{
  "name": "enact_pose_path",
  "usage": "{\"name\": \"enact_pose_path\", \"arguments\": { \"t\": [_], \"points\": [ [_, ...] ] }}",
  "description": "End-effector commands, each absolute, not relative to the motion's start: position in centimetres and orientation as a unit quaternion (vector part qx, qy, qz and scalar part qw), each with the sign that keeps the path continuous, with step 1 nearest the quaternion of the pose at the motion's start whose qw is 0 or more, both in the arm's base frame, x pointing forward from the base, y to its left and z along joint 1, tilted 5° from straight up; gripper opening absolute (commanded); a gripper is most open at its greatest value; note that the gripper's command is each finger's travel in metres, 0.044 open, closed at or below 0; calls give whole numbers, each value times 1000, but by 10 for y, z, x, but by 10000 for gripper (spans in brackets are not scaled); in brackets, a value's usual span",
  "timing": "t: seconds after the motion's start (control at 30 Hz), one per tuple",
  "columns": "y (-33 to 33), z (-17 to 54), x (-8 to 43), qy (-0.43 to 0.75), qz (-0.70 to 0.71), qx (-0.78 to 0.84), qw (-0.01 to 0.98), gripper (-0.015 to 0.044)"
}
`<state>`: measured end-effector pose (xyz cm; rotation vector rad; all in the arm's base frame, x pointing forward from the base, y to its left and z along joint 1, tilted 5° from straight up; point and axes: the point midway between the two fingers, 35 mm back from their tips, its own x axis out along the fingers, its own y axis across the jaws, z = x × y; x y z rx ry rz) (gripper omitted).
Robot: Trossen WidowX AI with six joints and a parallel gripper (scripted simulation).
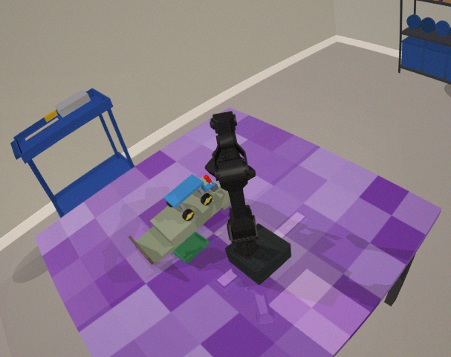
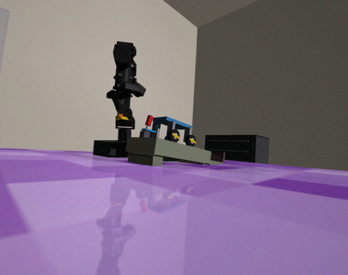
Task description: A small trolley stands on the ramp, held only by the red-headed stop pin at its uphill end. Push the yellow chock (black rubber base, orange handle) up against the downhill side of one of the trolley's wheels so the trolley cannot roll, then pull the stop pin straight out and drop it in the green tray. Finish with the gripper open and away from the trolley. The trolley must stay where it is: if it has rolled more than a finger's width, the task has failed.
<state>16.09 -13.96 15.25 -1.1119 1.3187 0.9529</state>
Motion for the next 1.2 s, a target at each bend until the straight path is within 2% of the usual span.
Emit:
{"name": "enact_pose_path", "arguments": {
  "t": [0.0,0.6,1.17],
  "points": [
    [-140,153,160,582,368,-437,578,0],
    [-140,153,160,666,176,-242,684,0],
    [-140,153,160,688,-25,-33,725,0]
  ]
}}
